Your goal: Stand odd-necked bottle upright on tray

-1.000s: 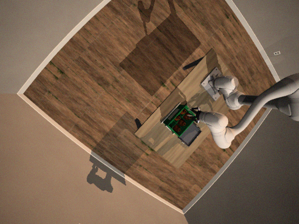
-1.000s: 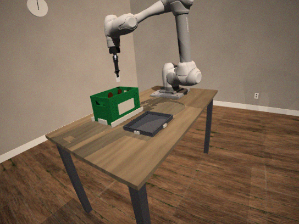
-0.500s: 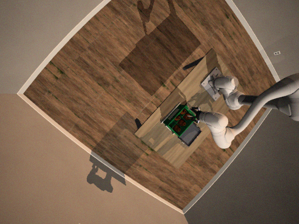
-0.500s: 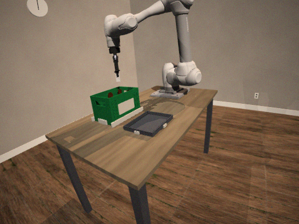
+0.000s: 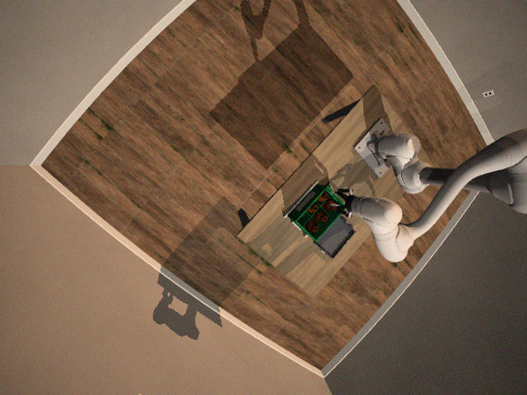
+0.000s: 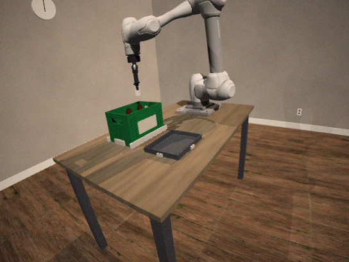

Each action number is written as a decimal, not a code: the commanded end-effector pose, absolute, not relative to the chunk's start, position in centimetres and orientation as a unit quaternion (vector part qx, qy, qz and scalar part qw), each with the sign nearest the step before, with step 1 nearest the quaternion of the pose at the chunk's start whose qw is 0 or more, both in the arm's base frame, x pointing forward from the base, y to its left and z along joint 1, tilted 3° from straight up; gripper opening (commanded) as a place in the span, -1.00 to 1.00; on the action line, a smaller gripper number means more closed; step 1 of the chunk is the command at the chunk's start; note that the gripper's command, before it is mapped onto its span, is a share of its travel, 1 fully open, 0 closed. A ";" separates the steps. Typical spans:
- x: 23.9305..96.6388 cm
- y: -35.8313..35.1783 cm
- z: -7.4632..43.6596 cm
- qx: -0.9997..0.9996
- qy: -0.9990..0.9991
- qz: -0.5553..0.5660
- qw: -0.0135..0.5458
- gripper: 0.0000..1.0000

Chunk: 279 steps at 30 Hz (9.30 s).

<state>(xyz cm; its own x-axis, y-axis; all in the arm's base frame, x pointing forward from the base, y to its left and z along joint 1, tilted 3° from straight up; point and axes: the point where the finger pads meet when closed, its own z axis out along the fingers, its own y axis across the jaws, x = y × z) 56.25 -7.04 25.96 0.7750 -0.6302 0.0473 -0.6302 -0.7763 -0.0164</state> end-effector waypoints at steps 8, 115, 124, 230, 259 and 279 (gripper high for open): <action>56.3 -7.0 25.8 0.942 -0.334 0.025 0.000 -0.24; 56.5 -7.1 21.4 0.942 -0.334 0.025 0.000 -0.24; 56.5 -7.1 20.8 0.942 -0.334 0.025 0.000 -0.24; 56.7 -7.2 17.4 0.942 -0.334 0.025 0.000 -1.00; 56.7 -7.2 17.4 0.942 -0.334 0.025 0.000 -1.00; 56.7 -7.2 17.5 0.942 -0.334 0.025 0.000 -1.00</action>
<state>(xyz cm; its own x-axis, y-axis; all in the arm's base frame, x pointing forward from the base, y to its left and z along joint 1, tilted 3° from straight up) 56.66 -7.19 17.44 0.7750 -0.6302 0.0473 -0.6302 -0.7763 -0.0164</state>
